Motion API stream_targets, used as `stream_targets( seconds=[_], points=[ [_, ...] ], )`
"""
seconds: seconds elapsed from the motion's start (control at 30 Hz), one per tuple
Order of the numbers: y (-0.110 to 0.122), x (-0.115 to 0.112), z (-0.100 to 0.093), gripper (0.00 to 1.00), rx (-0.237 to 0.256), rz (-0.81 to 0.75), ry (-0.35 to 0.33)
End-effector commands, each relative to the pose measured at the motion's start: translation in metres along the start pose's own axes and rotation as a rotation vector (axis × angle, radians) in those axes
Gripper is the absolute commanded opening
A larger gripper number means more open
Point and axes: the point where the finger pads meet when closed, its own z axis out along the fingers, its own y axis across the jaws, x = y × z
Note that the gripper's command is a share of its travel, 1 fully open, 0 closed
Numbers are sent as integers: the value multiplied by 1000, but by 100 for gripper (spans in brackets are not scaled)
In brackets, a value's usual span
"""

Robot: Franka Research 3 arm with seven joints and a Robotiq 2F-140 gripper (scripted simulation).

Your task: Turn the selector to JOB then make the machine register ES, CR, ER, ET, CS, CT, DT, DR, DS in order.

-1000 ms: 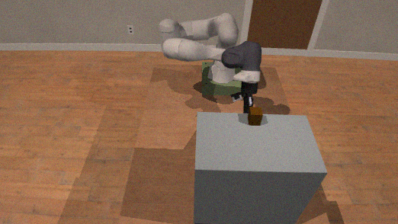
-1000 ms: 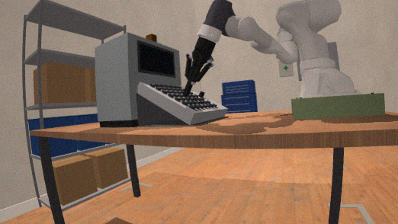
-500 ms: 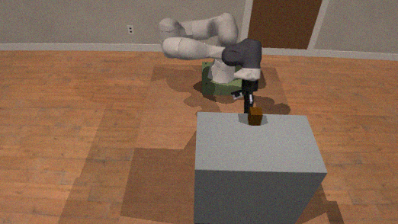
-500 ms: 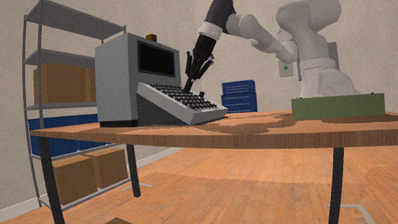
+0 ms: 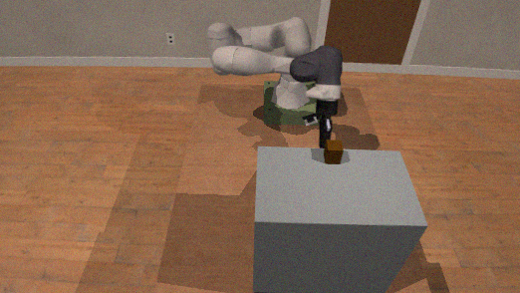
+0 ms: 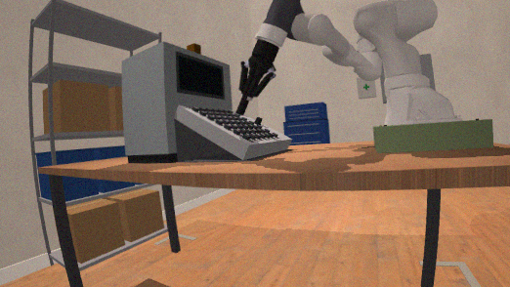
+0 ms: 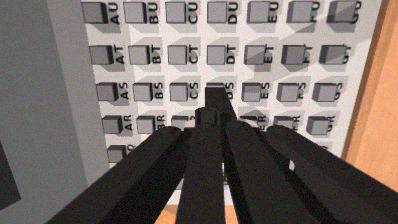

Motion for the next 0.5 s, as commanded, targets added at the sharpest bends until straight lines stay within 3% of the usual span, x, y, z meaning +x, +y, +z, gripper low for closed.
stream_targets(
  seconds=[0.0,0.47],
  points=[
    [2,2,-3,10,-5,5,5],
    [2,-5,-5,10,-5,5,4]
  ],
)
